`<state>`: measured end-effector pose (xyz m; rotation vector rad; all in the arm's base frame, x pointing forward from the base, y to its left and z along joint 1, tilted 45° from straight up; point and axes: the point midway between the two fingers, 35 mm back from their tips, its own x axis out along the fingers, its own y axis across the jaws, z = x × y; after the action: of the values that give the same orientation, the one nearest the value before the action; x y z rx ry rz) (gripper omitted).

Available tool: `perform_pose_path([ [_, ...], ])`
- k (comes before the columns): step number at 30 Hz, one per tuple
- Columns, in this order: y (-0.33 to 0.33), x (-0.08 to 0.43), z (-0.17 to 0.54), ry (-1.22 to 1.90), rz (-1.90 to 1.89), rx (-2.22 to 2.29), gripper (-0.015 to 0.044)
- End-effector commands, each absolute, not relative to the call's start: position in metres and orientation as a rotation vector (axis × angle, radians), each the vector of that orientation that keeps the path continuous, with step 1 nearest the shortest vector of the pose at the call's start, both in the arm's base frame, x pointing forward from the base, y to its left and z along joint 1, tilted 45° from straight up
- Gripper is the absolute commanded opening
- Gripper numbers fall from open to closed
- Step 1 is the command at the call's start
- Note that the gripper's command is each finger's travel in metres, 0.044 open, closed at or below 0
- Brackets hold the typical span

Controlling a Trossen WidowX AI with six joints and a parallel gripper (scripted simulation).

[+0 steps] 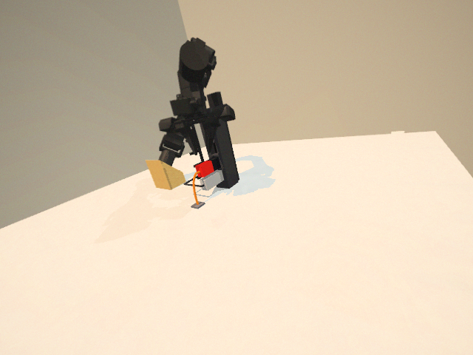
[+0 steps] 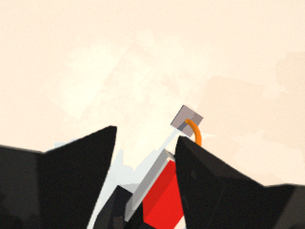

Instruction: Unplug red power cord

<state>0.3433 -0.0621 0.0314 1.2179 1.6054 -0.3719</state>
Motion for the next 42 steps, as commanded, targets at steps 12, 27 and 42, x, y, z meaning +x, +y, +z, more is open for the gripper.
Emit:
perform_pose_path([
  [12, -0.058, 0.296, -0.011, 1.86, -0.627, 1.584, 0.016],
  [27, -0.045, 0.294, 0.002, 1.861, -0.627, 1.585, 0.016],
  [42, -0.03, 0.29, 0.017, 1.862, -0.626, 1.586, 0.016],
])
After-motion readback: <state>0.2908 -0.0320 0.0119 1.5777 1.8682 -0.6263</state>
